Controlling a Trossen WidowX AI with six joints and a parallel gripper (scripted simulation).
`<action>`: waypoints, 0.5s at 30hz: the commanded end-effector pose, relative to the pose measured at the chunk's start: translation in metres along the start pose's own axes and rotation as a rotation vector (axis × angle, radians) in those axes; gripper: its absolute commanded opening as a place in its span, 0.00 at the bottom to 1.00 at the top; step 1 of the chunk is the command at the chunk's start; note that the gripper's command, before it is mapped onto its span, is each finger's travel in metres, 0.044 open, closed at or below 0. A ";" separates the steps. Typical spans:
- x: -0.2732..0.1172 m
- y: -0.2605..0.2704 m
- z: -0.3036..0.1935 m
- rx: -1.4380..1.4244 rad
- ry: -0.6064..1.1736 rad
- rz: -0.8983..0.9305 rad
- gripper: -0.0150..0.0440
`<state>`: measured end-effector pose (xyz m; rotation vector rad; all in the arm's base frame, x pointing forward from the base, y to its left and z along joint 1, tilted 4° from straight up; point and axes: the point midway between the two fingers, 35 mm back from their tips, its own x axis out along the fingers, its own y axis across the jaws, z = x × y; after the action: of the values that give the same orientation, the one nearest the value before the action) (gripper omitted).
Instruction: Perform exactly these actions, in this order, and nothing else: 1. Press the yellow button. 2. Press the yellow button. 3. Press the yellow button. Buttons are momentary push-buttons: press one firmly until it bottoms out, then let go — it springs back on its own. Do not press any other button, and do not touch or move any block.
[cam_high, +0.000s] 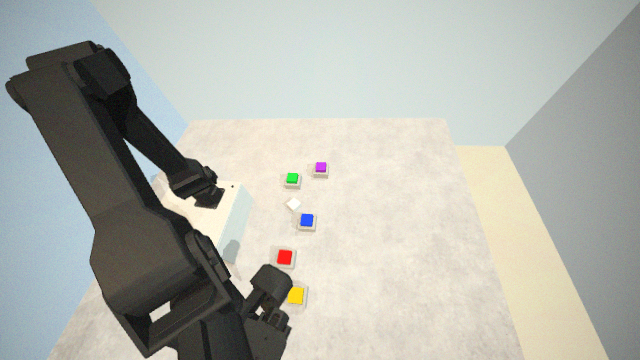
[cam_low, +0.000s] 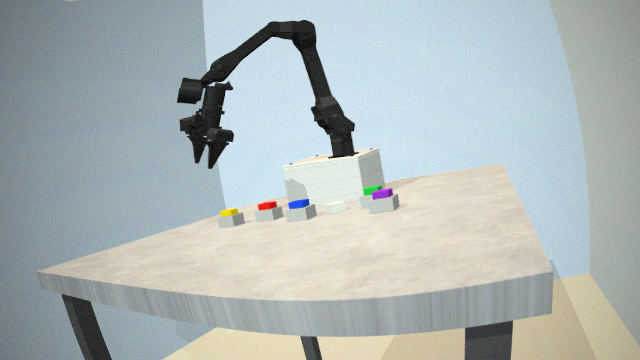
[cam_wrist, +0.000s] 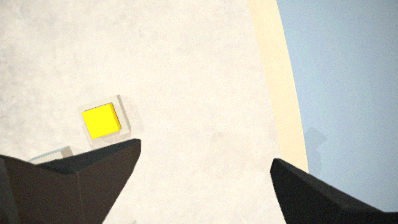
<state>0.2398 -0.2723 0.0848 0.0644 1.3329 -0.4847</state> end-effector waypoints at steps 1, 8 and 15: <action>0.004 0.079 -0.001 -0.375 0.125 0.297 0.93; 0.003 0.084 -0.002 -0.402 0.134 0.320 0.93; 0.062 0.102 -0.014 -0.402 0.134 0.321 0.62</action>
<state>0.2788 -0.2016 0.0222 -0.0378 1.4742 0.0428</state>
